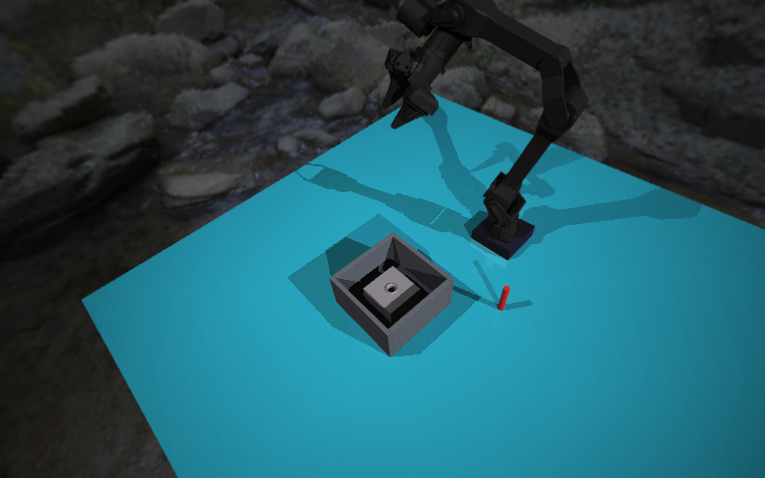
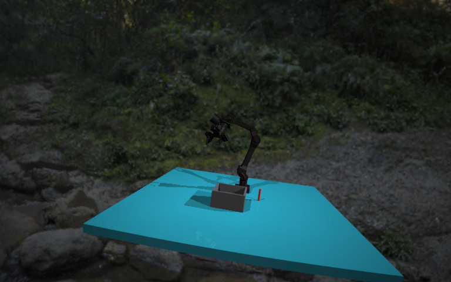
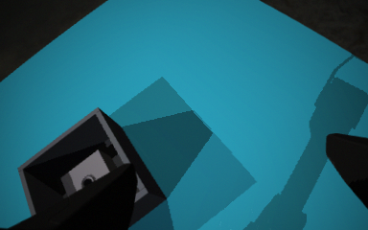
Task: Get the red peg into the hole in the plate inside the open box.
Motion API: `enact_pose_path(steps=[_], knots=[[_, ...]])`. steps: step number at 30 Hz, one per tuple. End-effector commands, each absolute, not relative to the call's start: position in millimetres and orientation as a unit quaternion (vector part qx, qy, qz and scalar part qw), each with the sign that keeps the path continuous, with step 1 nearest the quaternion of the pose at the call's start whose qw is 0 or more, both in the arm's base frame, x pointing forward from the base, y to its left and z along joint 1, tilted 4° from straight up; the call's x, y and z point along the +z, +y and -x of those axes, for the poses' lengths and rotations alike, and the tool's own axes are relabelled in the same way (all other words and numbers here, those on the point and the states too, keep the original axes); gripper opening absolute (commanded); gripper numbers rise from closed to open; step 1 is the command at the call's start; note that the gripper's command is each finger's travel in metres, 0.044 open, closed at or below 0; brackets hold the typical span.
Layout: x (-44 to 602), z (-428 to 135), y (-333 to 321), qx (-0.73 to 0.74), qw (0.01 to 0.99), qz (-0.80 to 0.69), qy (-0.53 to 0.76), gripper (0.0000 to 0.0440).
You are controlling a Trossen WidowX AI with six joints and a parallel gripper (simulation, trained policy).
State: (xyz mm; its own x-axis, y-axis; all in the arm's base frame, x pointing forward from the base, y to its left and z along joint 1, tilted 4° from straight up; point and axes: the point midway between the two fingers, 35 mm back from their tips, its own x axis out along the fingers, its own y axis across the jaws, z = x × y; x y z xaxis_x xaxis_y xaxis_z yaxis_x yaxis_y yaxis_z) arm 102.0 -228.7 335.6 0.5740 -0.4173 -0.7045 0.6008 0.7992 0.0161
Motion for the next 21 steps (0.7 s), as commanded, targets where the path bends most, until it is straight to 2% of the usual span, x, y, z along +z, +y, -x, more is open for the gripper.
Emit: enact_pose_path(steps=[1,21], knots=[[319,-114,-221,-0.275,0.867,-0.171,0.379,0.0440],[238,-187,-134,-0.226,0.735,-0.335,0.544,0.0440]])
